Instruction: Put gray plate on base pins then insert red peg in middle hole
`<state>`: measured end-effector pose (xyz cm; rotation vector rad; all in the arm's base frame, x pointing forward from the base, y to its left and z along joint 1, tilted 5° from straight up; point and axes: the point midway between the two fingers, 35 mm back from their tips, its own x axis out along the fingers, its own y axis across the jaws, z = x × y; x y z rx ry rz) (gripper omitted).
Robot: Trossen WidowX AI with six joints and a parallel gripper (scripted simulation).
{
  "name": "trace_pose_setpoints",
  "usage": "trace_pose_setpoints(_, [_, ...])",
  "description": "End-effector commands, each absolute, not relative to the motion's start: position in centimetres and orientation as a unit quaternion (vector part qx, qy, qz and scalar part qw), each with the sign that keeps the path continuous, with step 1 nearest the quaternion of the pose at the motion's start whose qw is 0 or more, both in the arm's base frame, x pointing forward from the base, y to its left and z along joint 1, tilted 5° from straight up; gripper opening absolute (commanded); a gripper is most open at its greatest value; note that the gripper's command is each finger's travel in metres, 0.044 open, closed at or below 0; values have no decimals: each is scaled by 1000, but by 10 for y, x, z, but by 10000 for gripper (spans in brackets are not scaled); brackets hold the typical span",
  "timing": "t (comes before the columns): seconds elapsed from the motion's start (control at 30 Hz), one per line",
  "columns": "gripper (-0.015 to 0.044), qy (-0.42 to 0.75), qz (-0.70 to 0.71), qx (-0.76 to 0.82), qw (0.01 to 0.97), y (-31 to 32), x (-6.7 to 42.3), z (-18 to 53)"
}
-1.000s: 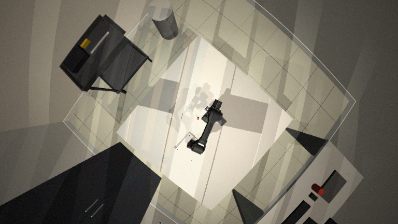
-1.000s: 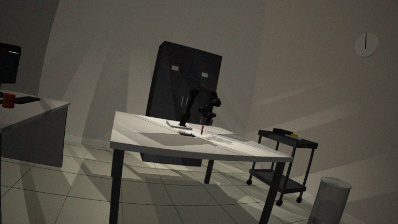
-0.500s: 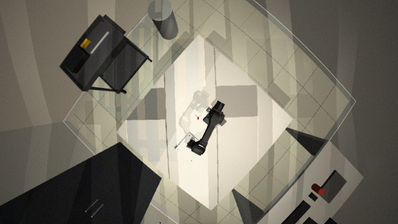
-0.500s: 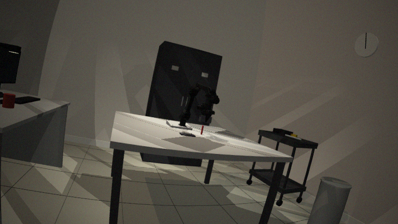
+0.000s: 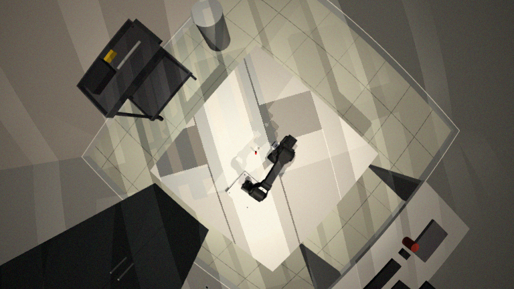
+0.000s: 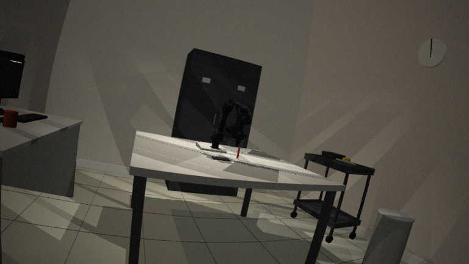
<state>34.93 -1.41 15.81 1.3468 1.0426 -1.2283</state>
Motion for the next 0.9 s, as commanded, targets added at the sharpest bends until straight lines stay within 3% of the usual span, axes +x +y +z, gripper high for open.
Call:
trace_pose_setpoints(0.0, [0,432,-508,557,494,-23,349,151])
trace_pose_setpoints(0.87, [0,419,-519,567,483,-96,336,110])
